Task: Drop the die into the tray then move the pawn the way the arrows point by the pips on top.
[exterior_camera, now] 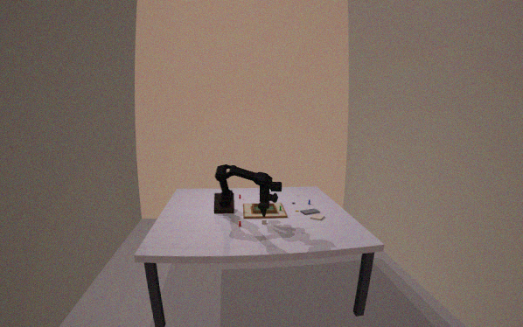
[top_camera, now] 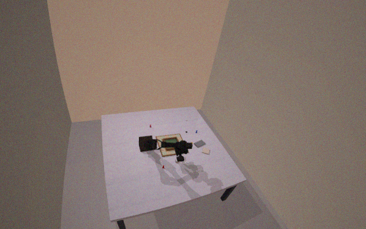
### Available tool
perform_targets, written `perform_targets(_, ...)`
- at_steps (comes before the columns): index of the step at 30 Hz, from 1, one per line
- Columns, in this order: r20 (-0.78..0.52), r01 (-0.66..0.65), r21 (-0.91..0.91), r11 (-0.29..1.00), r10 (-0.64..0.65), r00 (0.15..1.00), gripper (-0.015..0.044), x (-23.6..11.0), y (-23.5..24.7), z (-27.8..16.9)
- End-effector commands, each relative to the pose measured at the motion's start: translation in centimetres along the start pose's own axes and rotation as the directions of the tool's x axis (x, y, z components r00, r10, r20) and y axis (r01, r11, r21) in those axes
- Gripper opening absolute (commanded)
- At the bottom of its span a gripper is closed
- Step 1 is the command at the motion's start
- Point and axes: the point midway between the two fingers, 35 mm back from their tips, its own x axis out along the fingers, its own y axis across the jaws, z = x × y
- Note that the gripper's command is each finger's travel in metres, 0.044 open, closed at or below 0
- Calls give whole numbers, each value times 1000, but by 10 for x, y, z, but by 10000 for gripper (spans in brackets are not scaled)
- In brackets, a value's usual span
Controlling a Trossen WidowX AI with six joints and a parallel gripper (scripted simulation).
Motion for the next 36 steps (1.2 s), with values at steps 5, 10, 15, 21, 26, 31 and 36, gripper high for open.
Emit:
perform_targets(5, -8, 2, -9, 1000, -2, 1000, 275, 15, 0, -1)
perform_targets(10, -8, 2, -9, 1000, -2, 1000, 275, 23, 0, -1)
perform_targets(15, -8, 2, -9, 1000, -2, 1000, 275, 31, 0, -1)
perform_targets(21, -7, 3, -9, 1000, -3, 1000, 275, 41, 0, -2)
perform_targets(26, -7, 3, -9, 1000, -4, 1000, 275, 46, 0, -2)
perform_targets(31, -7, 3, -9, 1000, -4, 1000, 144, 46, 0, -2)
perform_targets(36, -7, 3, -9, 1000, -4, 1000, 91, 46, 0, -2)
